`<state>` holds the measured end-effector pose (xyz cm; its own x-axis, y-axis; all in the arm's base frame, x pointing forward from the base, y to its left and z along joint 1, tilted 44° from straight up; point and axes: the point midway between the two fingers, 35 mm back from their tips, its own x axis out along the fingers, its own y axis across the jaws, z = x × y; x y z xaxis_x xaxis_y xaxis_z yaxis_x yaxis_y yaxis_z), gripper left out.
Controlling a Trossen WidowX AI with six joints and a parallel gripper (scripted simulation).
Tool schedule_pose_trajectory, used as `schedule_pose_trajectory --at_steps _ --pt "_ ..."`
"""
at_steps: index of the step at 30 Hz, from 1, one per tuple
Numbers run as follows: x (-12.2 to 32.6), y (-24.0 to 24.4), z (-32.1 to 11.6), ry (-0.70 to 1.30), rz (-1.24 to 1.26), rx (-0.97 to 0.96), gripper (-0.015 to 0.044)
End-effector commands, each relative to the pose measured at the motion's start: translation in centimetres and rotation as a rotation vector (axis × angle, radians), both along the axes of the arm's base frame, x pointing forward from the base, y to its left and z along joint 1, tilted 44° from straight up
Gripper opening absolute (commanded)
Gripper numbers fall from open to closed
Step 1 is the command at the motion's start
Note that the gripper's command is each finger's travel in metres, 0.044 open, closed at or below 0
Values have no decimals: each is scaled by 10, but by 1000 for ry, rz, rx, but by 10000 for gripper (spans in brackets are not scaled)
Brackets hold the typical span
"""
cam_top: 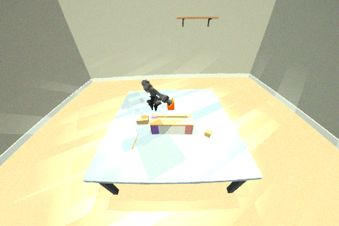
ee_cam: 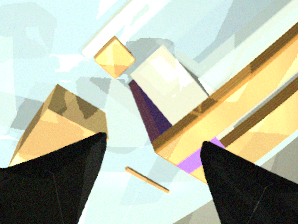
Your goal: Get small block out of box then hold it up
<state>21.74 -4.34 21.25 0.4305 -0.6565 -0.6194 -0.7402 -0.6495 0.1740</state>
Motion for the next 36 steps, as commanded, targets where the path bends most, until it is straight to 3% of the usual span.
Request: schedule_pose_trajectory --at_steps 1,5,36 --pt "-1 -7 -14 -477 -474 334 285" --pt "-1 -11 -20 -753 -748 518 285" --pt "-2 -38 -46 -2124 -2014 1351 285"
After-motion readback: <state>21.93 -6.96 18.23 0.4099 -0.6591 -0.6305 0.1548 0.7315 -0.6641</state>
